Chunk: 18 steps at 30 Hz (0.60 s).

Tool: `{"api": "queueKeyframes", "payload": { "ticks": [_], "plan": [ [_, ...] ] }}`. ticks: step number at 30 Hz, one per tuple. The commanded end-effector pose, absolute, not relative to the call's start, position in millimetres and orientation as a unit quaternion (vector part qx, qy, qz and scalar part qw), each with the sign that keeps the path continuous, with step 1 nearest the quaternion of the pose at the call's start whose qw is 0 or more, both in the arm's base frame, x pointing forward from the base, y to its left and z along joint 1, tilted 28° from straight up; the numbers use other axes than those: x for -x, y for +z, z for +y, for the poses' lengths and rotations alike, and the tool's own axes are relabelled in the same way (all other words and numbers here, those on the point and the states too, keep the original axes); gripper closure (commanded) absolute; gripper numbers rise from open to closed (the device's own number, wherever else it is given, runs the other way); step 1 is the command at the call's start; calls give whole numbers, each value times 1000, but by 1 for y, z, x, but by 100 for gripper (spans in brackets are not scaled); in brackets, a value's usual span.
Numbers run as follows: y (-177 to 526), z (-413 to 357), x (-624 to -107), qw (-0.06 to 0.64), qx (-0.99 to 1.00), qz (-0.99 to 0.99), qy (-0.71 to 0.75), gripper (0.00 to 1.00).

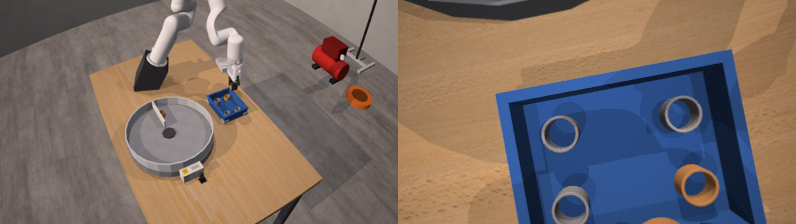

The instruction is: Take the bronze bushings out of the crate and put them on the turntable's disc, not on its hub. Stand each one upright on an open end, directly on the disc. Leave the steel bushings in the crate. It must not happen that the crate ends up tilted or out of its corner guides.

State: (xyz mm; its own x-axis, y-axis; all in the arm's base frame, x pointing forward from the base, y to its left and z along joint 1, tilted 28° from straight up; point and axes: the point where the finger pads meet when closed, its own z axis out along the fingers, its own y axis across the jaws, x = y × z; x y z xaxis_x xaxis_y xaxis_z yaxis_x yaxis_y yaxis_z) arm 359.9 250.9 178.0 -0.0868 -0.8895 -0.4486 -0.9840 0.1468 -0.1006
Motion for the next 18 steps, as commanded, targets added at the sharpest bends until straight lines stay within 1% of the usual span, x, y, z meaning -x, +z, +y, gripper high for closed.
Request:
{"api": "queueKeyframes", "payload": {
  "ticks": [1, 11, 18],
  "plan": [
    [180, 251, -361, 209, 643, 728, 113, 100],
    [178, 248, -361, 209, 643, 728, 113, 100],
    [165, 221, -363, 209, 643, 728, 113, 100]
  ]
}}
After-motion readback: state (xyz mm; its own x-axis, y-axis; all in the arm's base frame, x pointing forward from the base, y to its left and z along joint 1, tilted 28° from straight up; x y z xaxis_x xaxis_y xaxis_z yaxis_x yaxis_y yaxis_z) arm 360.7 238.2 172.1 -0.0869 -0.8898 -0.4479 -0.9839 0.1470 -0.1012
